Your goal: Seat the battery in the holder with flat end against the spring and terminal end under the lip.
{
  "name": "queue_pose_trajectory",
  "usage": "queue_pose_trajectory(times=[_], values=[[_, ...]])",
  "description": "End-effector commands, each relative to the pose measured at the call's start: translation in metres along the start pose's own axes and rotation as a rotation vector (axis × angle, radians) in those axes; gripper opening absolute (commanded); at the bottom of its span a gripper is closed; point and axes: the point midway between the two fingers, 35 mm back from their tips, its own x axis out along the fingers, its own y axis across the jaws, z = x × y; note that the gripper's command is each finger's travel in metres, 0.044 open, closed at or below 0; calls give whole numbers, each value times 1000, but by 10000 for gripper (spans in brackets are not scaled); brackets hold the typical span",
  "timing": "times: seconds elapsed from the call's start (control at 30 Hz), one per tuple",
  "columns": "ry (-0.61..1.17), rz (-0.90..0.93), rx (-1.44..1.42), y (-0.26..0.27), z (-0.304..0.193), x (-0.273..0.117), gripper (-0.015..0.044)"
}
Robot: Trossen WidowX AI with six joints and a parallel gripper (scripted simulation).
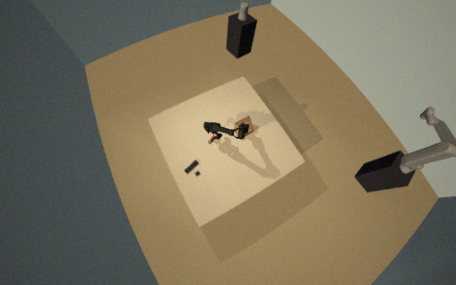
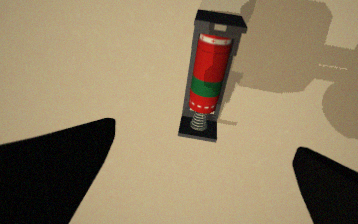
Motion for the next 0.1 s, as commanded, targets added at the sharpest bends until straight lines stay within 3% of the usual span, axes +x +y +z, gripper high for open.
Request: queue_pose_trajectory(times=[0.0,0.07], values=[[-4,2,-3,0,1,0,440],[-4,2,-3,0,1,0,440]])
